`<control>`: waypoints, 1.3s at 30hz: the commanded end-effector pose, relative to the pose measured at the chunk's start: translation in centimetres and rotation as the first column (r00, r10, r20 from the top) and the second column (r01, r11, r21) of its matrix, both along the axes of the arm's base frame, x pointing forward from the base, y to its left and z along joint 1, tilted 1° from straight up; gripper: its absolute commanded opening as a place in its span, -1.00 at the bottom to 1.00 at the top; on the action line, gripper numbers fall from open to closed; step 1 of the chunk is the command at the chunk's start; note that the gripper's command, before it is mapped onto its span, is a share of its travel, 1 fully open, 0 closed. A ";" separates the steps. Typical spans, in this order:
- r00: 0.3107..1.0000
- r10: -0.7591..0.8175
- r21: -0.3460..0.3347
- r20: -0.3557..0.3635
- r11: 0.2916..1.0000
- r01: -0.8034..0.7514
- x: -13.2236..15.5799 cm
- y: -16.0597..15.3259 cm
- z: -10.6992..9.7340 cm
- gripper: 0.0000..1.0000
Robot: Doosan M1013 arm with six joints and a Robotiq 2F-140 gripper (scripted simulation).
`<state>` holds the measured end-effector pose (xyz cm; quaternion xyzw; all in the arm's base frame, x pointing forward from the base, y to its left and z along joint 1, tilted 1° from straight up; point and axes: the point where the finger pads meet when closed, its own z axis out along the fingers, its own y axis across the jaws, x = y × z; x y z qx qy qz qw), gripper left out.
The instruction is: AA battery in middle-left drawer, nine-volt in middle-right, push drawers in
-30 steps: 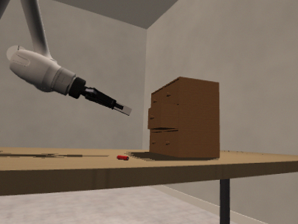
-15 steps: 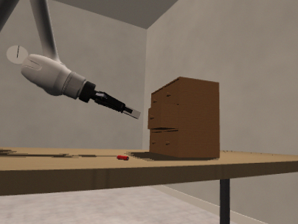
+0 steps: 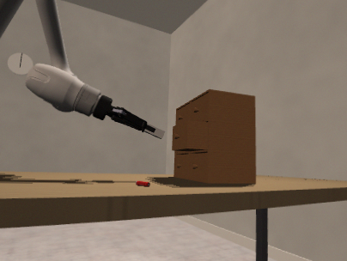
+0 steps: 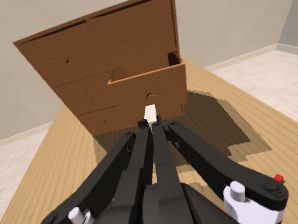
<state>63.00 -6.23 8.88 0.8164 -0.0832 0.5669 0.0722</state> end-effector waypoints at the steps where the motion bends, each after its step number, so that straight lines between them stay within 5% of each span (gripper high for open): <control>1: 1.000 0.000 0.000 0.000 1.000 0.000 0.0 0.0 0.0 -1.00; 39: 1.000 0.000 0.000 0.000 1.000 0.000 1.0 -0.2 0.0 -1.00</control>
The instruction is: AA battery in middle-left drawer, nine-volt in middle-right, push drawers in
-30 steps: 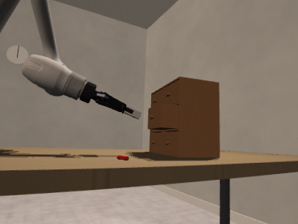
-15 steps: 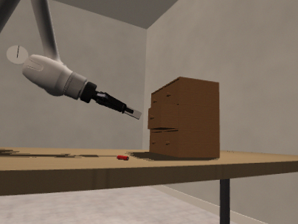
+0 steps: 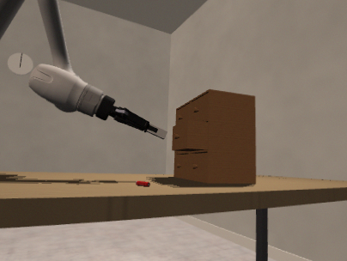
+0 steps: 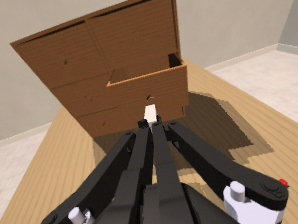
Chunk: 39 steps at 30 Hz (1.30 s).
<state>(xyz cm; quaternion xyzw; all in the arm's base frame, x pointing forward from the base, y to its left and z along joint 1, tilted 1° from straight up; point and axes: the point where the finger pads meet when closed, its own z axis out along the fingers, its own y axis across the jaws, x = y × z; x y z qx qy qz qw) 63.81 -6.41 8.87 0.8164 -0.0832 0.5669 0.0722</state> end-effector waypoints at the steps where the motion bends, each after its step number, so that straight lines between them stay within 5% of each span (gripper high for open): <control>1: 1.000 0.000 0.000 0.000 1.000 0.000 0.3 -0.1 0.0 -1.00; 39: 1.000 0.000 0.000 0.000 1.000 0.000 5.5 -1.2 0.0 -1.00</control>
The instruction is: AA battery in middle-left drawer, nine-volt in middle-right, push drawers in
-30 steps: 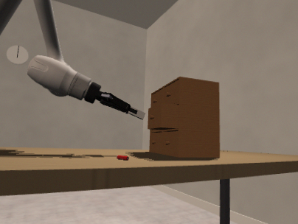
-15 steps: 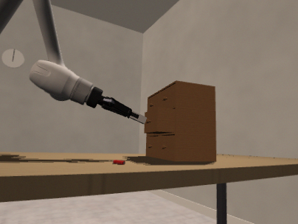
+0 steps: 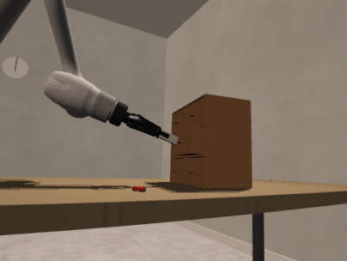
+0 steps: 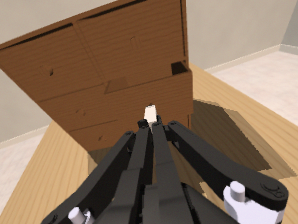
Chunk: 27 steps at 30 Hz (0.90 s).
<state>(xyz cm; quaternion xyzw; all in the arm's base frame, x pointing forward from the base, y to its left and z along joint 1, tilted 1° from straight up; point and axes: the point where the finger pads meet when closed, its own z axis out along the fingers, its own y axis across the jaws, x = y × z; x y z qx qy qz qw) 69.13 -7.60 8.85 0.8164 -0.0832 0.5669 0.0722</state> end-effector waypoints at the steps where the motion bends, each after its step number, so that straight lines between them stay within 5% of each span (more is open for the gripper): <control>1: 1.000 0.000 0.000 0.000 1.000 0.000 0.3 -0.1 0.0 -1.00; 27: 1.000 0.000 0.000 0.000 1.000 0.000 3.5 -0.8 0.0 -1.00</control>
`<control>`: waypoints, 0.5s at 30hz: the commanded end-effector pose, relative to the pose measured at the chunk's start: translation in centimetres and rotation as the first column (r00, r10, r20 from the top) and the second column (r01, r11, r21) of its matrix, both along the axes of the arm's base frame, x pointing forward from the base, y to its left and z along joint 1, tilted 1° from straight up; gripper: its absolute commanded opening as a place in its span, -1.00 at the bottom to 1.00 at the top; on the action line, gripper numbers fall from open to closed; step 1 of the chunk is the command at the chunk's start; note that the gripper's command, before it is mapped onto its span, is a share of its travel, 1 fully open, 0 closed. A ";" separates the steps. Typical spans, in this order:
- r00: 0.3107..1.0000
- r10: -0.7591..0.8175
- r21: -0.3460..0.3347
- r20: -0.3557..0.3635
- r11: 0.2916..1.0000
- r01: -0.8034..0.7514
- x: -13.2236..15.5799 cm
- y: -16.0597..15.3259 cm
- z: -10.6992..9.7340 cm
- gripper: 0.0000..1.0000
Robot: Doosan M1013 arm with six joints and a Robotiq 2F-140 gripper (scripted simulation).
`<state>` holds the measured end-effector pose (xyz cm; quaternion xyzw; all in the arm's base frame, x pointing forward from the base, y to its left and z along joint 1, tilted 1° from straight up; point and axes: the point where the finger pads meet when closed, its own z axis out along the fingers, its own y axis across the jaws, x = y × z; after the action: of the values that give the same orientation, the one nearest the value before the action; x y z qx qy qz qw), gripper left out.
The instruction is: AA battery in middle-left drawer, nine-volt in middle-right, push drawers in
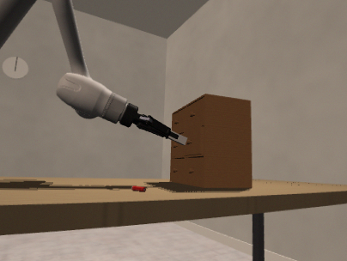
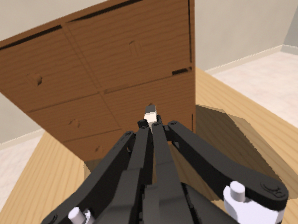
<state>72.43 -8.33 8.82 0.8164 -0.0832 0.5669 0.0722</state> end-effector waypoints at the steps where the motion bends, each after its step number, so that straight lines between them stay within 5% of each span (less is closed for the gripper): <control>1: 1.000 0.000 0.000 0.000 1.000 0.000 0.3 -0.1 0.0 -1.00; 15: 1.000 0.000 0.000 0.000 1.000 0.000 0.8 -0.2 0.0 -1.00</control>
<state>73.16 -8.50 8.82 0.8164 -0.0832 0.5669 0.0722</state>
